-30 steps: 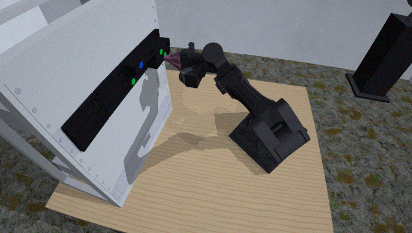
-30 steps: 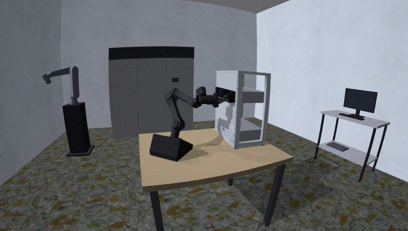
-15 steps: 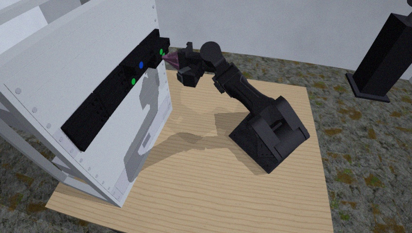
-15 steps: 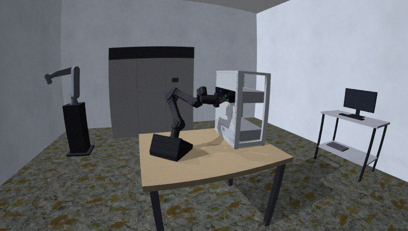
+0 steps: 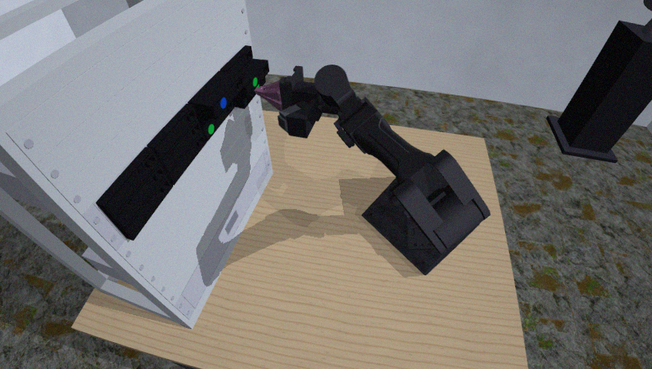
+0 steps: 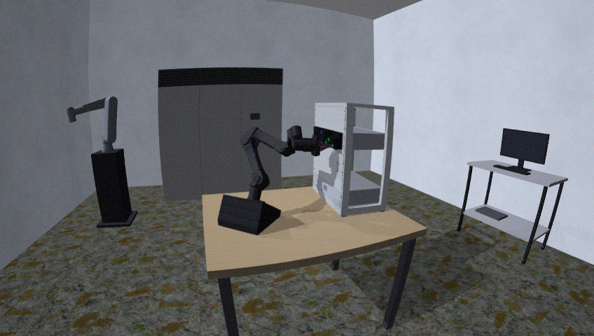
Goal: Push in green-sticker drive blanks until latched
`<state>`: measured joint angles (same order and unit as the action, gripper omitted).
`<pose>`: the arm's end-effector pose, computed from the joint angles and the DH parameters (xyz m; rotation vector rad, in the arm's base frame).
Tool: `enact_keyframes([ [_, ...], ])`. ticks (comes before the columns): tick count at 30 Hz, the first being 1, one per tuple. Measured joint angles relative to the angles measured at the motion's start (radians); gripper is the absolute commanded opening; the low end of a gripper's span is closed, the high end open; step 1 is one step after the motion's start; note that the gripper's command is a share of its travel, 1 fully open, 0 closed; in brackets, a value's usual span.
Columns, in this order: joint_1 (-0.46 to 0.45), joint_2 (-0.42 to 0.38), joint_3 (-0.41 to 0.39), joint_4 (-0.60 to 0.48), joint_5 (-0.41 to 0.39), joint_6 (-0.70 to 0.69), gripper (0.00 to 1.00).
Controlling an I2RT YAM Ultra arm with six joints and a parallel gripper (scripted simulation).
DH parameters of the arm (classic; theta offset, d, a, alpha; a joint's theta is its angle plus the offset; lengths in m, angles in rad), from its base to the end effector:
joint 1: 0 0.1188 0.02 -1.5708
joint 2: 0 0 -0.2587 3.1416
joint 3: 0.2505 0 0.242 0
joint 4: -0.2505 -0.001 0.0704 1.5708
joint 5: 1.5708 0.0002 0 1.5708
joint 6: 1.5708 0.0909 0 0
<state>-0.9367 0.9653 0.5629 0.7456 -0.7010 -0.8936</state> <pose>0.1924 -0.1610 0.3418 -0.6172 1.2550 -1.1199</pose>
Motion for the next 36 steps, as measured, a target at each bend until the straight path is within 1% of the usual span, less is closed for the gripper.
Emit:
enact_keyframes([
  [5, 0.016, 0.017, 0.020, -0.013, 0.013, -0.006, 0.00],
  [27, 0.019, 0.018, 0.021, -0.014, 0.017, -0.007, 0.00],
  [36, 0.030, 0.027, 0.039, -0.037, 0.025, -0.012, 0.00],
])
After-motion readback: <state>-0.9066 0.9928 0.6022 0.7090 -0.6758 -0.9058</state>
